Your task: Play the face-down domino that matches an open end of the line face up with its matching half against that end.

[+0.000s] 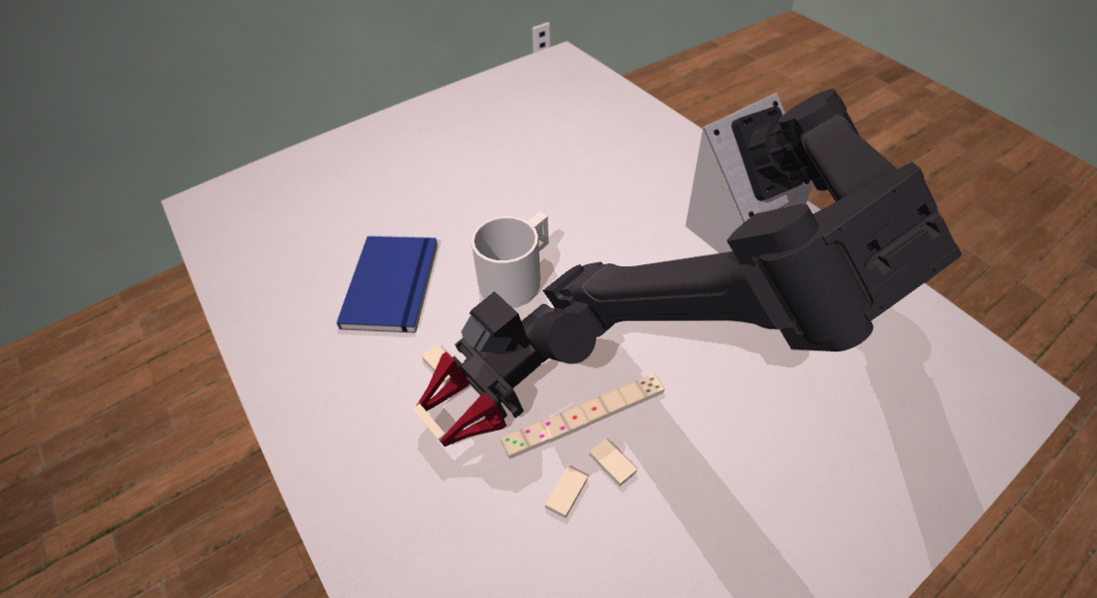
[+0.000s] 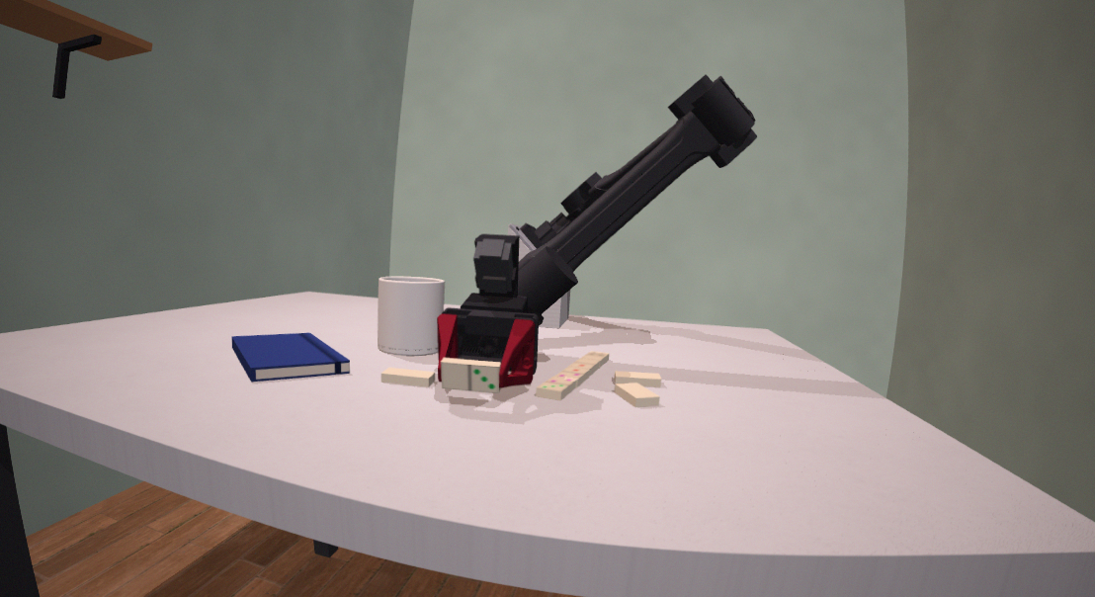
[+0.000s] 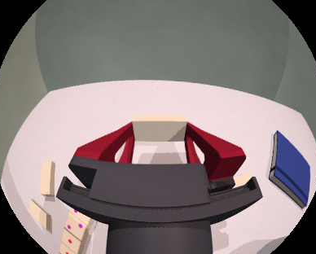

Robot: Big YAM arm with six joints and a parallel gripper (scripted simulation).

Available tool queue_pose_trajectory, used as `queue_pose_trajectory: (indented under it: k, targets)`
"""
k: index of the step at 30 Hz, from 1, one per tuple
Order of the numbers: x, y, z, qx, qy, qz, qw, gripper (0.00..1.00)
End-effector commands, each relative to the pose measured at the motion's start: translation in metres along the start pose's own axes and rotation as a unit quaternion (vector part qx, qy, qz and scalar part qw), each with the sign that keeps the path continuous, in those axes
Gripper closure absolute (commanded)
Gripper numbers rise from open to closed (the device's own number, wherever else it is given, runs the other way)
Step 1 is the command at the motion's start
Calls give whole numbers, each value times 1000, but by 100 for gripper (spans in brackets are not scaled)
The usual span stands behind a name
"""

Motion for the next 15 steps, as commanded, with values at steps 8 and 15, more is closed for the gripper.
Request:
queue_pose_trajectory:
  k: [8, 15]
  targets:
    - [0, 0, 0, -4, -3, -2, 1000, 50]
    - [0, 0, 3, -3, -5, -4, 1000, 50]
Point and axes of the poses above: the point where the finger pads meet when closed, its own y axis out along the fingers, its own x axis across the jaws, z = x × y, the point moved 10 cm from there along -y, back along the fingers, and after that the axes turned 6 degrees about y, right-handed, at the moved point
